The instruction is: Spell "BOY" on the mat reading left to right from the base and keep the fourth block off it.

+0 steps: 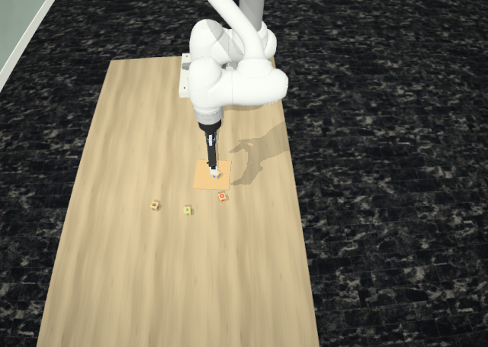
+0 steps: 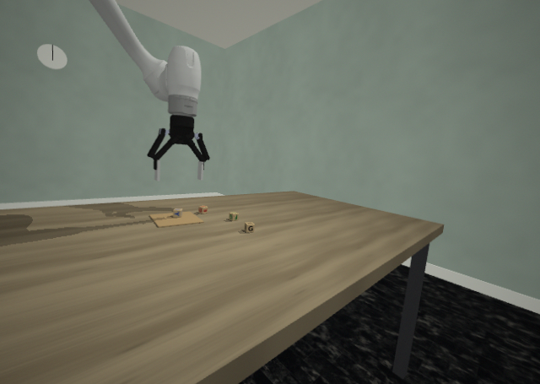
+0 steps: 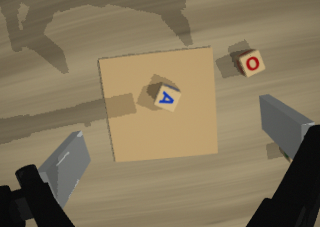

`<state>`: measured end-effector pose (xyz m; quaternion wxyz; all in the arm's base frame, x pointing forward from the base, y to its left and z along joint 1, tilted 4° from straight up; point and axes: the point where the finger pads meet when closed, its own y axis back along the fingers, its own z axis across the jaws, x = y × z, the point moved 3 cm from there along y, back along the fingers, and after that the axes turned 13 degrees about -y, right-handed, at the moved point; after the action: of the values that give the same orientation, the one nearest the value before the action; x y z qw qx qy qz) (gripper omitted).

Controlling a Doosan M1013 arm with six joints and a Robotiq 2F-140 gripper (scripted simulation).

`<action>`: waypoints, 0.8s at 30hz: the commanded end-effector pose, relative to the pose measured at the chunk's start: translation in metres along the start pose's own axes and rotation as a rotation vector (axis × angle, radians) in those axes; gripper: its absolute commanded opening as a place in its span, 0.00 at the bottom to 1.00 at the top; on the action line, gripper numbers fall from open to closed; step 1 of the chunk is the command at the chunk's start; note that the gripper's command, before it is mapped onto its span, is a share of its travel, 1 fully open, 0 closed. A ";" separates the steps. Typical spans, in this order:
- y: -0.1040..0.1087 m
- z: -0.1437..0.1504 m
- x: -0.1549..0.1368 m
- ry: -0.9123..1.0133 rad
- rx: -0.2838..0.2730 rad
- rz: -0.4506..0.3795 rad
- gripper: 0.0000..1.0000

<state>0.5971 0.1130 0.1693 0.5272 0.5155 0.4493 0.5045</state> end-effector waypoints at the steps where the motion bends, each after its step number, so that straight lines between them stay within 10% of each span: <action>1: -0.008 -0.002 0.000 -0.138 0.003 -0.008 1.00; 22: -0.018 -0.002 -0.001 -0.602 0.001 -0.008 1.00; 23: -0.018 -0.002 -0.001 -0.602 0.001 -0.008 0.37; 24: -0.018 -0.002 -0.001 -0.602 0.001 -0.008 0.37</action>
<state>0.5981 0.1127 0.1567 0.6336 0.6370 0.2813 0.3371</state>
